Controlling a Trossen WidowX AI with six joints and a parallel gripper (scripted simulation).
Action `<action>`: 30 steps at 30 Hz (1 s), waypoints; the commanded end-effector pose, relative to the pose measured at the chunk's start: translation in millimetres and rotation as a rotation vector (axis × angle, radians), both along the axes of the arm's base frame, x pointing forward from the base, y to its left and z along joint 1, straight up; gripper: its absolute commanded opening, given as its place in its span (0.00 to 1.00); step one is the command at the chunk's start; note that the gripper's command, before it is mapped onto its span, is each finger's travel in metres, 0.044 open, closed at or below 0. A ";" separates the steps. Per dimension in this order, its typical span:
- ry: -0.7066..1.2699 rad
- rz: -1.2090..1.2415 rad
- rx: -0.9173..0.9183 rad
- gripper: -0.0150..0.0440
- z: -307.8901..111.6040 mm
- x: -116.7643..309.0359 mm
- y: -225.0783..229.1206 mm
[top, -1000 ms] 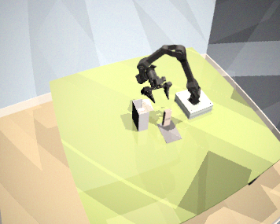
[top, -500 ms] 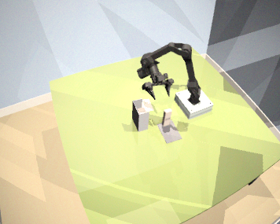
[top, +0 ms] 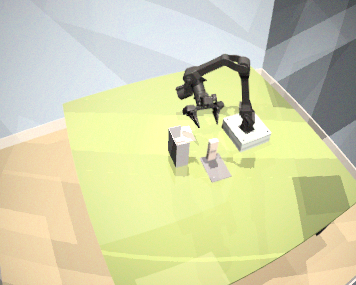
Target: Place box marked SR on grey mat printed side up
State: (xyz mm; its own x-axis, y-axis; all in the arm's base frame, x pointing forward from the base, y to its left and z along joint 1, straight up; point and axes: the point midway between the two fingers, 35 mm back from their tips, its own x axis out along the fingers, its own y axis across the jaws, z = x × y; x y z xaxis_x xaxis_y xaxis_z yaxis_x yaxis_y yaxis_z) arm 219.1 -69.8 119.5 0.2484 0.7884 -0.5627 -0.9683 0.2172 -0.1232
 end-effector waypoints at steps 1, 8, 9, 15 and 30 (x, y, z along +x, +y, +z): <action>0.000 -0.002 0.001 1.00 4.0 3.3 14.6; -0.005 0.000 0.011 1.00 12.4 6.5 45.9; -0.005 0.000 0.013 1.00 13.4 6.6 49.6; -0.007 -0.042 0.012 1.00 14.0 5.5 52.8; -0.028 -0.289 0.034 1.00 13.4 -1.4 54.8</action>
